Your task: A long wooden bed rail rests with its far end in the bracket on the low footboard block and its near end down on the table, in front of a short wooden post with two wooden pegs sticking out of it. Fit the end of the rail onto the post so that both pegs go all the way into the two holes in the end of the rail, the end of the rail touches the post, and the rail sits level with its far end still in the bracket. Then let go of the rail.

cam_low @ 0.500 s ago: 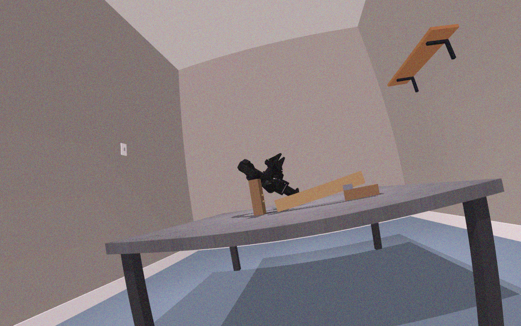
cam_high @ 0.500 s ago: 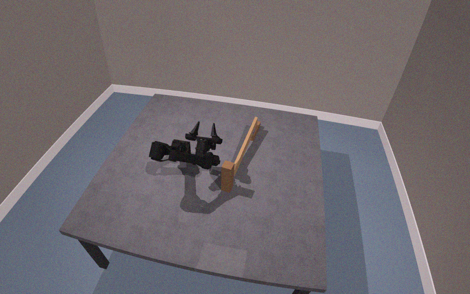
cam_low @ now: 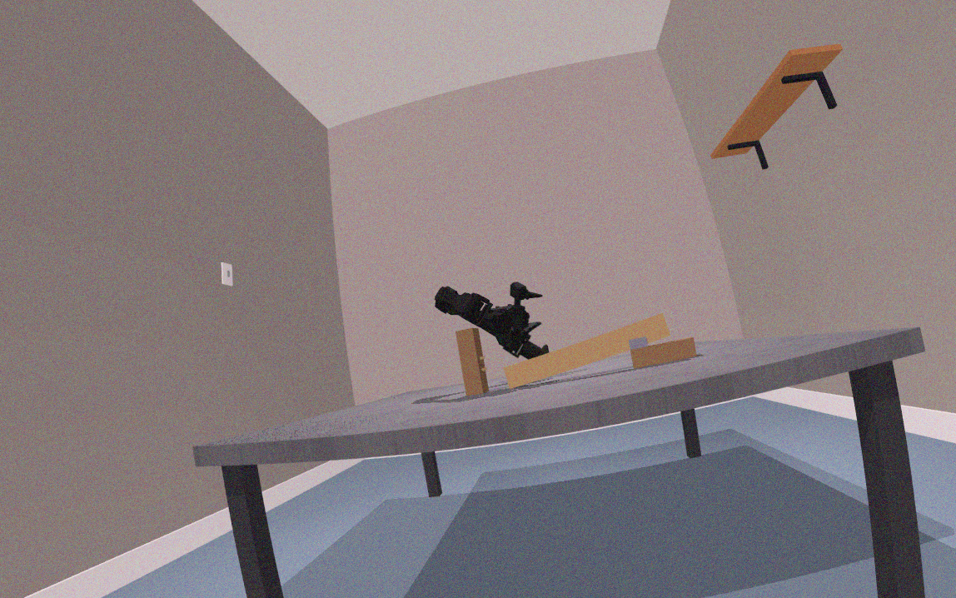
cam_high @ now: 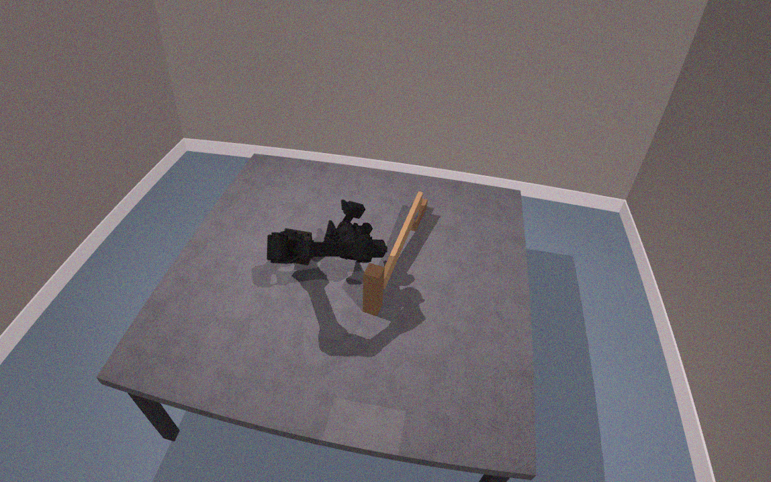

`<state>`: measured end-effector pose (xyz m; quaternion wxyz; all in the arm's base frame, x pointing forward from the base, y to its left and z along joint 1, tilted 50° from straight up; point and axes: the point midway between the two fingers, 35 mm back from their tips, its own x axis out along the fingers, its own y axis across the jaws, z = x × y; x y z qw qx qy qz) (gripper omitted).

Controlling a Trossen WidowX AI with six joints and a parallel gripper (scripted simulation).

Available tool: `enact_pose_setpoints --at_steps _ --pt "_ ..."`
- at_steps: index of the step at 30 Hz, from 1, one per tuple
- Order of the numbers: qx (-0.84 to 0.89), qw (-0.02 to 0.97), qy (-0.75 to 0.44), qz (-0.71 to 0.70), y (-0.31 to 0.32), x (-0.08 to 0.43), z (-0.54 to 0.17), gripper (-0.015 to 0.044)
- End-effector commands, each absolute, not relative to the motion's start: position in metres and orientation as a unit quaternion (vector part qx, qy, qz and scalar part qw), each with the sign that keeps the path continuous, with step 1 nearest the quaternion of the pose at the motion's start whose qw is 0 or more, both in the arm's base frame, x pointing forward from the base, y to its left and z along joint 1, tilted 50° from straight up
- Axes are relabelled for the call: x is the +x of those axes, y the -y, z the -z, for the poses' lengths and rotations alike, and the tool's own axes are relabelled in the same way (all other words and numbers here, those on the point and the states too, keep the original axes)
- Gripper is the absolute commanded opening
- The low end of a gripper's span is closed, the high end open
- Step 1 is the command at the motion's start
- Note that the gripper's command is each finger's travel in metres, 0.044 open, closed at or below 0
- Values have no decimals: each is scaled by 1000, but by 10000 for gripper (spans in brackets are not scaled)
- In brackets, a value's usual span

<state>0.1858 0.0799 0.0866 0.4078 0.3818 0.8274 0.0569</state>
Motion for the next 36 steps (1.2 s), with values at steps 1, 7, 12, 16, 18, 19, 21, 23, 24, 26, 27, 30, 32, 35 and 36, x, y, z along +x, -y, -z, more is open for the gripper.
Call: enact_pose_setpoints --at_steps 1,7,12,16,18,19,21,23,24,26,27,30,32,35,36 --pt "82 492 -860 -109 -40 211 -51 440" --pt "-255 470 -831 -152 6 265 -33 440" --pt "-424 410 -791 -160 24 304 -36 440" --pt "-546 340 -749 -157 33 339 -45 440" --pt "-569 323 -740 -154 35 347 -48 440" --pt "-569 323 -740 -154 35 347 -48 440" --pt "-569 323 -740 -154 35 347 -48 440" --pt "-569 323 -740 -154 35 347 -48 440" --pt "-569 323 -740 -154 35 347 -48 440" --pt "-569 323 -740 -154 36 347 -49 440" --pt "-569 323 -740 -154 36 347 -49 440" --pt "-569 323 -740 -154 36 347 -49 440" --pt "-569 323 -740 -154 37 347 -49 440" --pt "-569 324 -740 -155 40 347 -45 440" --pt "-569 324 -740 -155 41 347 -44 440"
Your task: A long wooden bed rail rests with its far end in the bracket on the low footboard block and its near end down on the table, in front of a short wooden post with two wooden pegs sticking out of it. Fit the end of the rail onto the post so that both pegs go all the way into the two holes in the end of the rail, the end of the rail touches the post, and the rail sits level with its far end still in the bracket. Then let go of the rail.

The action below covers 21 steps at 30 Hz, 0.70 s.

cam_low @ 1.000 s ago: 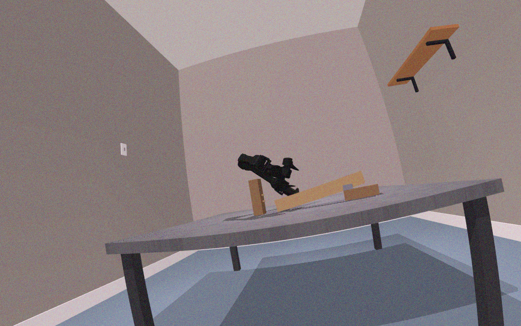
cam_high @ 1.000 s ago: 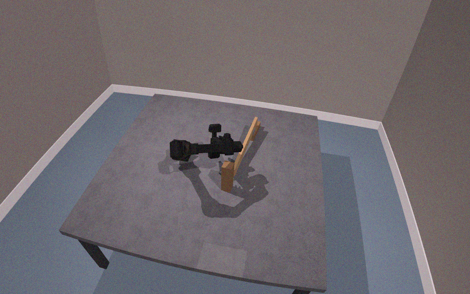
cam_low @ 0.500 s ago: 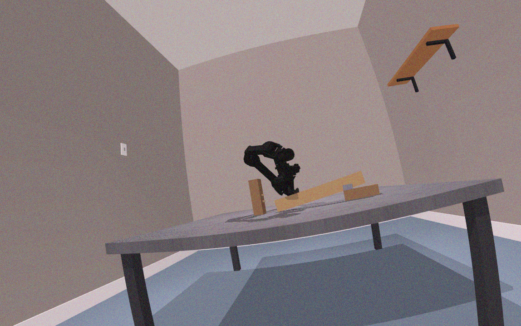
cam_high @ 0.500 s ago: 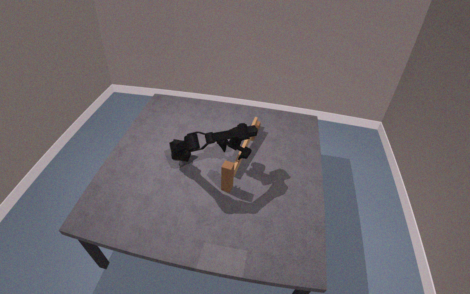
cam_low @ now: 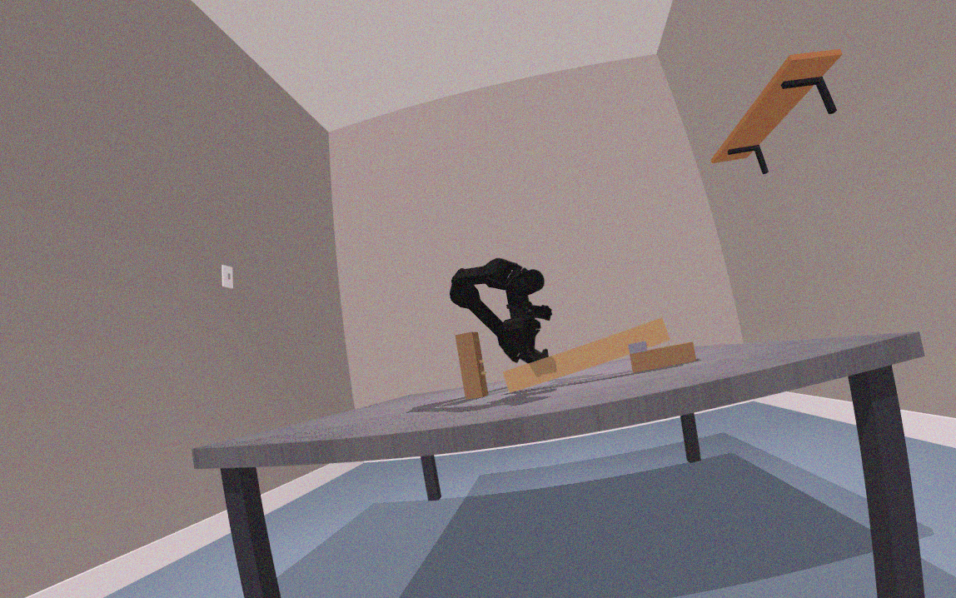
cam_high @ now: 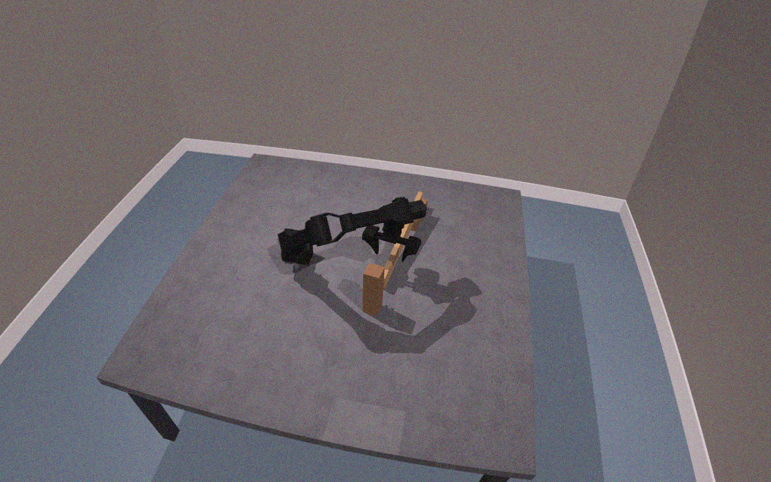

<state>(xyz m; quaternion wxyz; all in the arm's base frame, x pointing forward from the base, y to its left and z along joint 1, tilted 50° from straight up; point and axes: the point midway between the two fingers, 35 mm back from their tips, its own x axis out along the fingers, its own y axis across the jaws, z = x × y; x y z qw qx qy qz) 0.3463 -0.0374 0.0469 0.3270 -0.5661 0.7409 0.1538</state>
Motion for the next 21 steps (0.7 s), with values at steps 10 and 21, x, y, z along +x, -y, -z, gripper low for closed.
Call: enact_pose_setpoints --at_steps 10,21 --pt "-569 324 -740 -155 53 345 -34 440" --pt "-569 324 -740 -155 67 343 -22 440"
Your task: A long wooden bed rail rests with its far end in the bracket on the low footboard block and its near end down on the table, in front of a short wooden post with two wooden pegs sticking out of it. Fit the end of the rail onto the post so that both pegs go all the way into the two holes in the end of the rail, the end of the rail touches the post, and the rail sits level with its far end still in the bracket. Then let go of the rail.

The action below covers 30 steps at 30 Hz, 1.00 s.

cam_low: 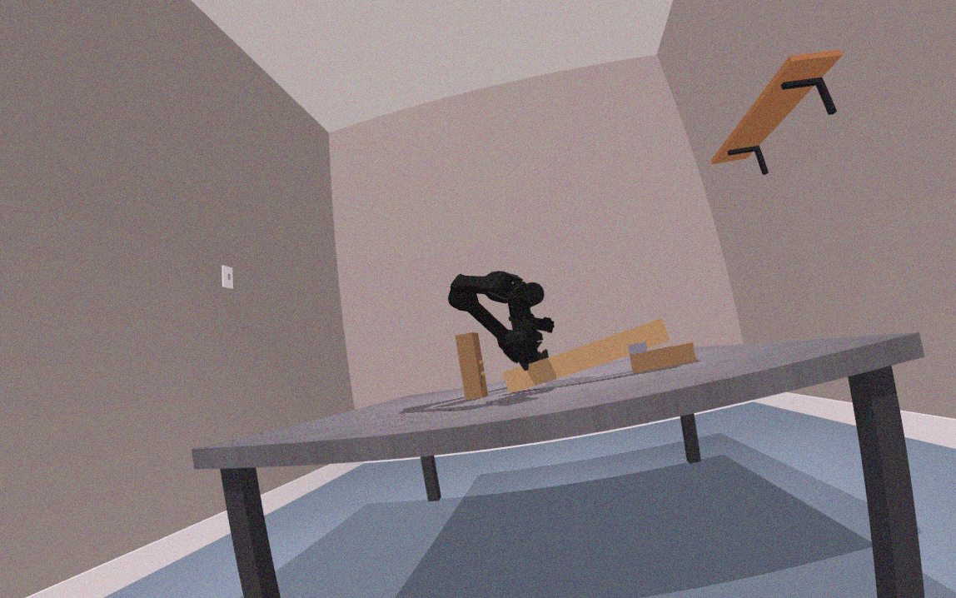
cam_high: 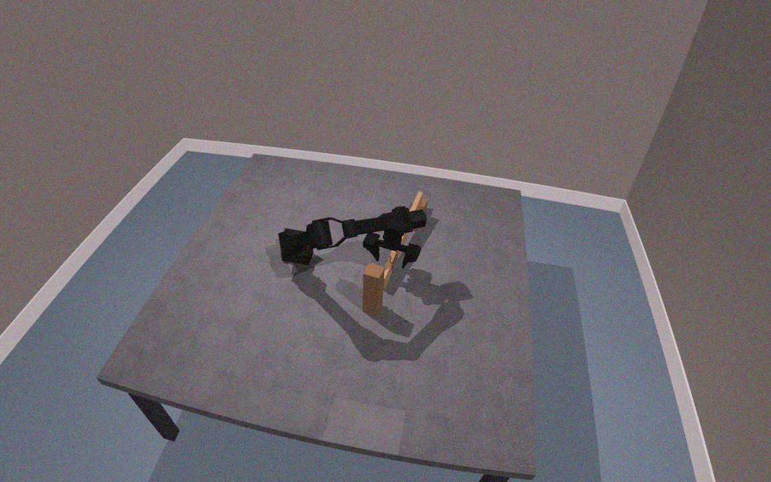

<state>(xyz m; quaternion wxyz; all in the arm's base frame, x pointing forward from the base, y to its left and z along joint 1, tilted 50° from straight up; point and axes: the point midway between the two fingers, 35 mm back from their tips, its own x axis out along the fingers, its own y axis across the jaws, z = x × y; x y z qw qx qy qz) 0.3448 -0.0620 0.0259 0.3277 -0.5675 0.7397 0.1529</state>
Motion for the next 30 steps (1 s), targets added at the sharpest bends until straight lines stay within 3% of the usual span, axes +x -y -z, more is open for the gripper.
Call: enact_pose_setpoints --at_steps 1,19,30 --pt "-569 324 -740 -154 68 343 -21 440" --pt "-569 323 -740 -153 88 337 -4 440" --pt "-569 323 -740 -153 88 337 -4 151"
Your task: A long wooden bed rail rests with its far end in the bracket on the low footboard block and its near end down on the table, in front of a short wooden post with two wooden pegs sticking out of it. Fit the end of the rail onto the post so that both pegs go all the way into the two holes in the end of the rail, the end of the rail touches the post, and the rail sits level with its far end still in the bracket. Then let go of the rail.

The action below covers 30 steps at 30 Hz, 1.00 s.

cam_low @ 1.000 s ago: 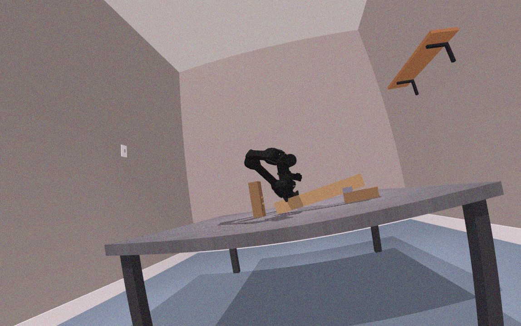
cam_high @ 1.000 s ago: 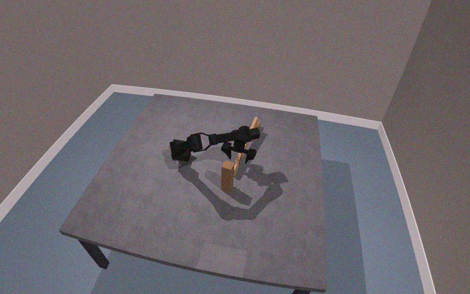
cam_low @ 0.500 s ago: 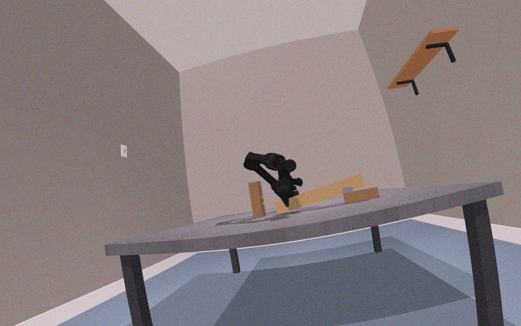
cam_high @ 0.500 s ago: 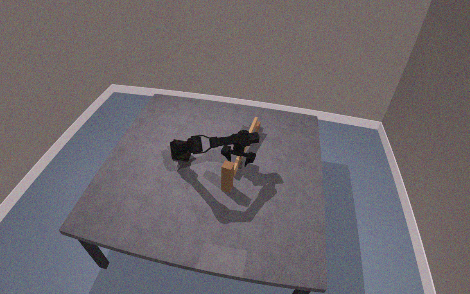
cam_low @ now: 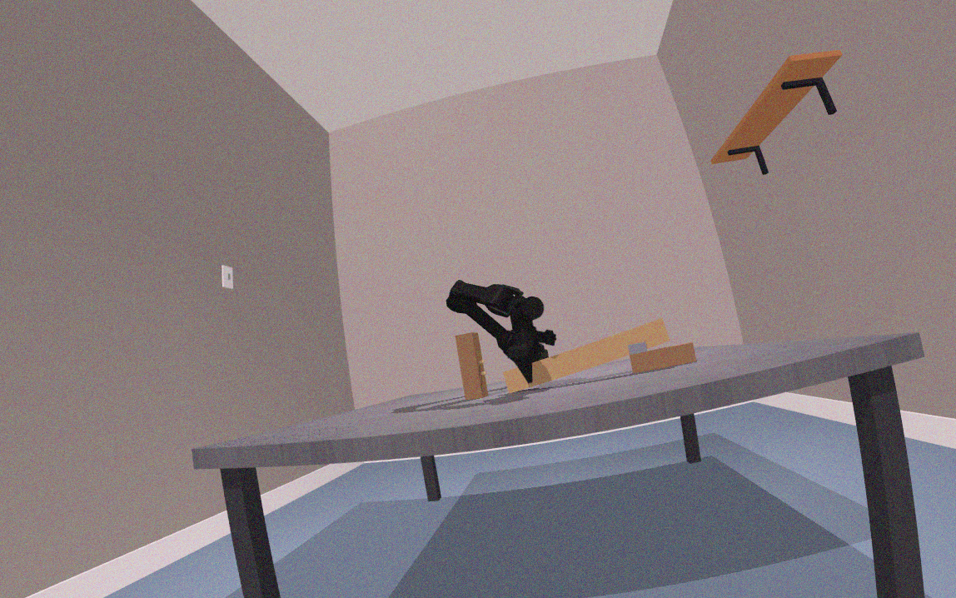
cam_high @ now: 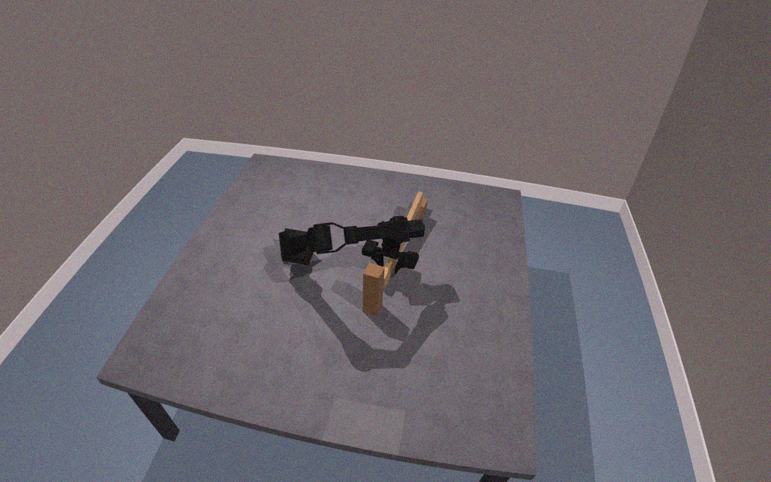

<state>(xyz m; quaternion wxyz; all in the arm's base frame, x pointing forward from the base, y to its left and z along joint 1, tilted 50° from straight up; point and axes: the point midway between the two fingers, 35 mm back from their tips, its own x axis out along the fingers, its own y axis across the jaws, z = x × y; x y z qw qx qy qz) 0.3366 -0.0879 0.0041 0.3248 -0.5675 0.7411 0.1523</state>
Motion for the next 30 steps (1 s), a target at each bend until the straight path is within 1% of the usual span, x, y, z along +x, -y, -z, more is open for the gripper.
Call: enact_pose_setpoints --at_steps 1,4,11,30 --pt "-569 323 -740 -153 88 337 -4 125" --pt "-569 323 -740 -153 88 337 -4 46" --pt "-569 323 -740 -153 88 337 -4 0" --pt "-569 323 -740 -153 86 337 -6 0"
